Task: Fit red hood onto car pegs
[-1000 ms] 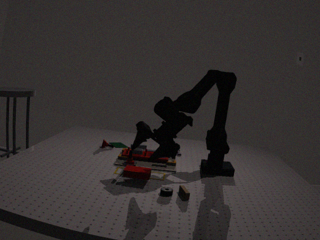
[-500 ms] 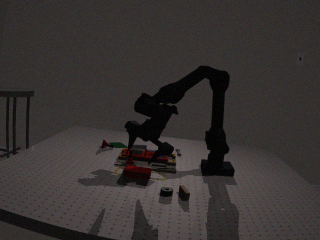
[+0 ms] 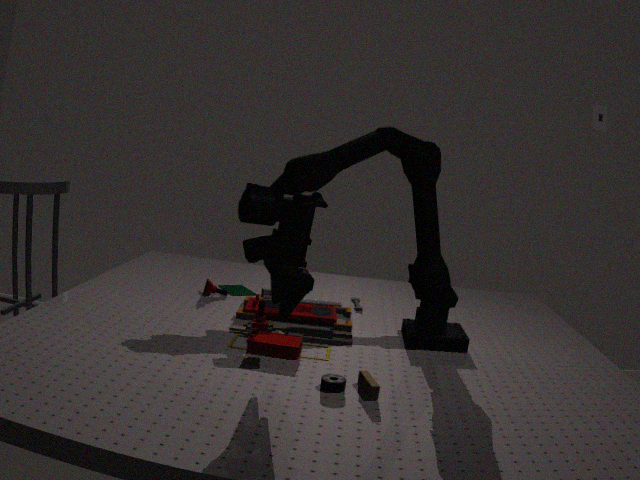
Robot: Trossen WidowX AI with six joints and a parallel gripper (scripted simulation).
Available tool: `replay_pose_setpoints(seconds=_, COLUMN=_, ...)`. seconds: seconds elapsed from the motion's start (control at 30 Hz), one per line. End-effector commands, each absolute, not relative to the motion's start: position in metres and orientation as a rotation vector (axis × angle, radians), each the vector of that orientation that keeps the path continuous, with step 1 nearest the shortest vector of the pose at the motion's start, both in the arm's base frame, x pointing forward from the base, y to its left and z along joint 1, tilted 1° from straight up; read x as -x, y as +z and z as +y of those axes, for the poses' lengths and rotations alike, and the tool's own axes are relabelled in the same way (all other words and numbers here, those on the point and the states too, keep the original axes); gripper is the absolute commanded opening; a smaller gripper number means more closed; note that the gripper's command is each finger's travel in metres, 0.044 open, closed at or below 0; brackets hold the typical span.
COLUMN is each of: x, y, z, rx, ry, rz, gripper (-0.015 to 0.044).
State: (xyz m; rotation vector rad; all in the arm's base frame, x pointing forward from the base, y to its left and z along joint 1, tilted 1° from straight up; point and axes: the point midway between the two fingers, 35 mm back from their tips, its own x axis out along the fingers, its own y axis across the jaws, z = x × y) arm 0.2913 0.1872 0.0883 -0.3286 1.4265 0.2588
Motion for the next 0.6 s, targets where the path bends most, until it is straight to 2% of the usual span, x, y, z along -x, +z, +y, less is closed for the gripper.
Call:
replay_pose_setpoints(seconds=0.0, x=-0.2954, y=0.0918, z=0.1868, rx=0.046, ry=0.044, rz=1.541, gripper=0.044)
replay_pose_setpoints(seconds=0.57, x=-0.2959, y=0.0868, z=0.187, rx=0.046, ry=0.044, rz=1.541, gripper=0.044)
